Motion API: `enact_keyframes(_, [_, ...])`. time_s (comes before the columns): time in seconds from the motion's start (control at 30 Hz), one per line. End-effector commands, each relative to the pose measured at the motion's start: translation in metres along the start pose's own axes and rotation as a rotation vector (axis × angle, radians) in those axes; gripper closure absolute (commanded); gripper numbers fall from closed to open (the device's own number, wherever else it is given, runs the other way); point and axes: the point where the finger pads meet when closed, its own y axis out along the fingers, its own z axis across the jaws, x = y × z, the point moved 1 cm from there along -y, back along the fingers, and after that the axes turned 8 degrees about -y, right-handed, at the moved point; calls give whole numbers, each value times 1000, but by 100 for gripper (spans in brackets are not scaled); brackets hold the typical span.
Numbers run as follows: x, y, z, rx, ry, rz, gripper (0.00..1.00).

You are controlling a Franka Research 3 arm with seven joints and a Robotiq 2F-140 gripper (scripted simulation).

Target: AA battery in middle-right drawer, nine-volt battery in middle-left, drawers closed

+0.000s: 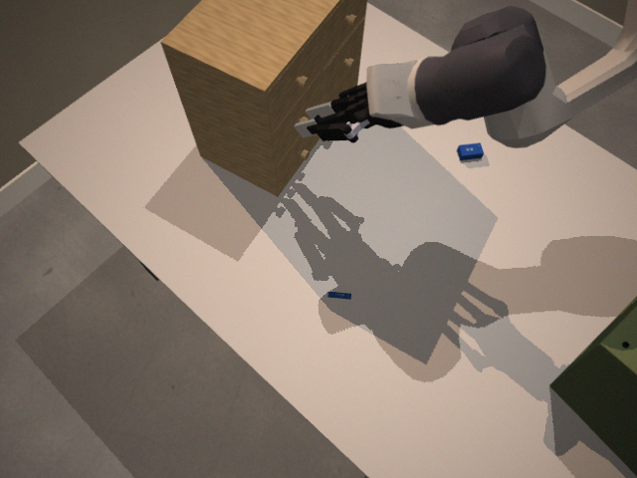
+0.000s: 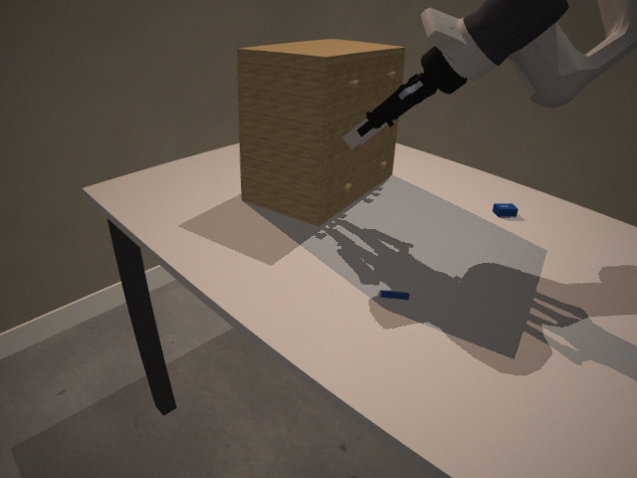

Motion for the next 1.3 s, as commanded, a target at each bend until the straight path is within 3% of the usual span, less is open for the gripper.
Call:
enact_keyframes(0.0, [-2,0,-1,-4,-5,2,80])
enact_keyframes(0.73, [-2,1,-1,-4,-5,2,80])
enact_keyframes(0.77, [-2,1,-1,-4,-5,2,92])
enact_keyframes(1.27, [-2,1,-1,-4,-5,2,92])
